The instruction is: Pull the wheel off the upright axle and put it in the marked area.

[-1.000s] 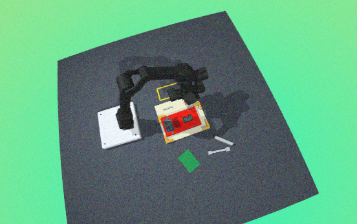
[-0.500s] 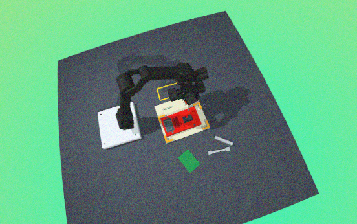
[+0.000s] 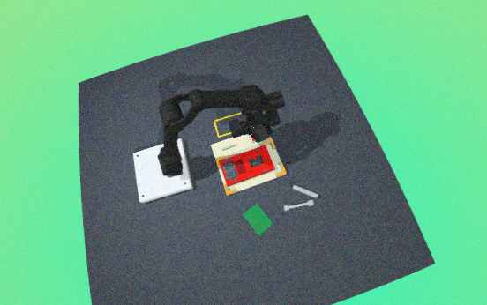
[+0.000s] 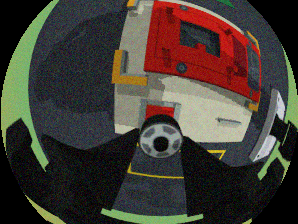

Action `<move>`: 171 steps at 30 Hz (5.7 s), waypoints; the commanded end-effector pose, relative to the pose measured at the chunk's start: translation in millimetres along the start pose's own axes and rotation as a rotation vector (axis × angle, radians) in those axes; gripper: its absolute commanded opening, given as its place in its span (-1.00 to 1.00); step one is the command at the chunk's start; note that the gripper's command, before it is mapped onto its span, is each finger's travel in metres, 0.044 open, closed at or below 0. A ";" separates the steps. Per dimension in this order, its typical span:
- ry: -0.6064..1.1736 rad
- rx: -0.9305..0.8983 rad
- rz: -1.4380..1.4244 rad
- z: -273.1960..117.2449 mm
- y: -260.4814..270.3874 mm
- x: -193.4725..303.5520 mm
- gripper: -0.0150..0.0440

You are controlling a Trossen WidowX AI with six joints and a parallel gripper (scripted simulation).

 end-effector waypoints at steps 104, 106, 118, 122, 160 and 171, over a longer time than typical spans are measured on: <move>0.012 -0.009 0.001 -61.1 -59.4 87.7 -0.49; 0.012 -0.009 0.001 -58.6 -59.3 87.7 -0.49; 0.012 -0.010 0.001 -28.5 -57.6 88.8 -0.49; 0.012 -0.010 0.001 -5.6 -56.1 89.6 -0.49; 0.012 -0.007 -0.003 -12.0 -59.9 88.2 0.61; 0.009 -0.004 0.001 -60.0 -130.1 55.4 1.00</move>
Point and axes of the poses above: the point midway between the two fingers, 35 mm back from their tips, its own z axis out along the fingers, its own y axis across the jaws, x = y × z, the point moved 1 cm from there along -z, back along the fingers, and after that the axes turned 1 degree about z, right-handed, at the moved point
